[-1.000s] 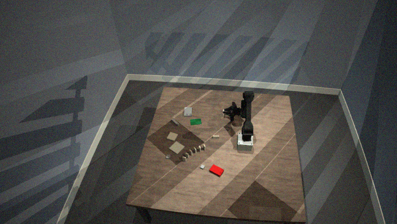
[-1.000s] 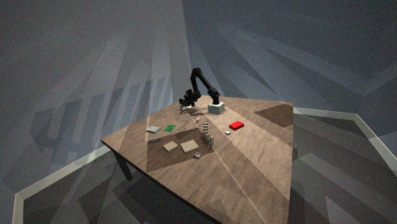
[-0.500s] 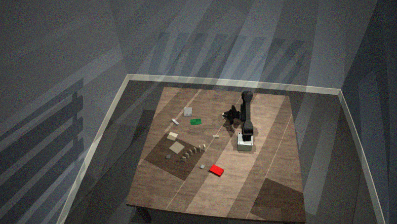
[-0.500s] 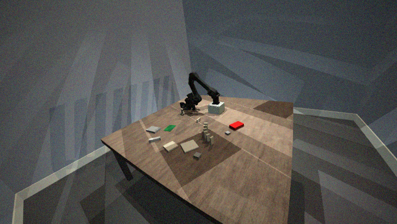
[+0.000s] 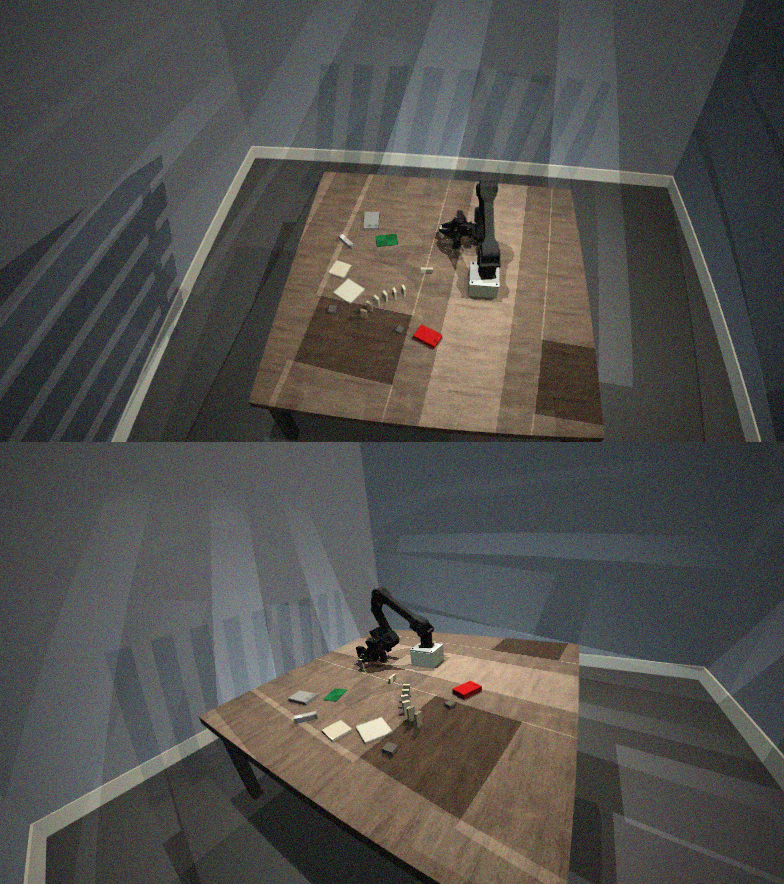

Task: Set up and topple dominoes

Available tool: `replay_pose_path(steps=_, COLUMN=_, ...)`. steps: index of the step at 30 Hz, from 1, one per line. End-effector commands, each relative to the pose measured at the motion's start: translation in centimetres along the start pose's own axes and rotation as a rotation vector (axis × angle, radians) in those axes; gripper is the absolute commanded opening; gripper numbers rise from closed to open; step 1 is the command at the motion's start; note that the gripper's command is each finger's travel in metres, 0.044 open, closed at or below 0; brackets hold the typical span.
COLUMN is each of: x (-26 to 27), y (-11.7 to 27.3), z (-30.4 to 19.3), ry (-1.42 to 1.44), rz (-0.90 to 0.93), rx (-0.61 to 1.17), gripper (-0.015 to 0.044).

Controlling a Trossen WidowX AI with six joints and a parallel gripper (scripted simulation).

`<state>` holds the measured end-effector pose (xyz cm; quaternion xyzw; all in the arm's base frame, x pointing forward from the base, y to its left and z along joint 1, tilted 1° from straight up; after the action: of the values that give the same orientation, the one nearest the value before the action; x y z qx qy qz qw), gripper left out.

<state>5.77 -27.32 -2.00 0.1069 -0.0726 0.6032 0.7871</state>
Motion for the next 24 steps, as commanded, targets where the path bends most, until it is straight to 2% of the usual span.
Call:
replay_pose_path(steps=1, x=0.0, y=0.0, z=-0.2, ry=-0.006, rz=-0.003, rx=0.001, gripper=0.0186)
replay_pose_path(steps=11, x=0.0, y=0.0, z=-0.2, ry=-0.006, rz=-0.003, rx=0.001, gripper=0.0440)
replay_pose_path(steps=15, x=0.1, y=0.0, z=0.4, ry=-0.006, rz=-0.002, rx=0.001, gripper=0.0440)
replay_pose_path(steps=20, x=1.0, y=0.4, z=4.2, ry=-0.003, rz=0.000, rx=0.001, gripper=0.0440)
replay_pose_path(steps=24, x=1.2, y=0.4, z=4.7, ry=-0.003, rz=0.000, rx=0.001, gripper=0.0440)
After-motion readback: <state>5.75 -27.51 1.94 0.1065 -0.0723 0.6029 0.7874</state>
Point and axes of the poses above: the point midway between the two fingers, 35 mm back from their tips, its own y axis back along the fingers, its own x axis across the jaws, z = x × y, the point moved 7 cm from there along y, back along the fingers, and after that the axes turned 15 degrees about -y, right-handed, at the moved point
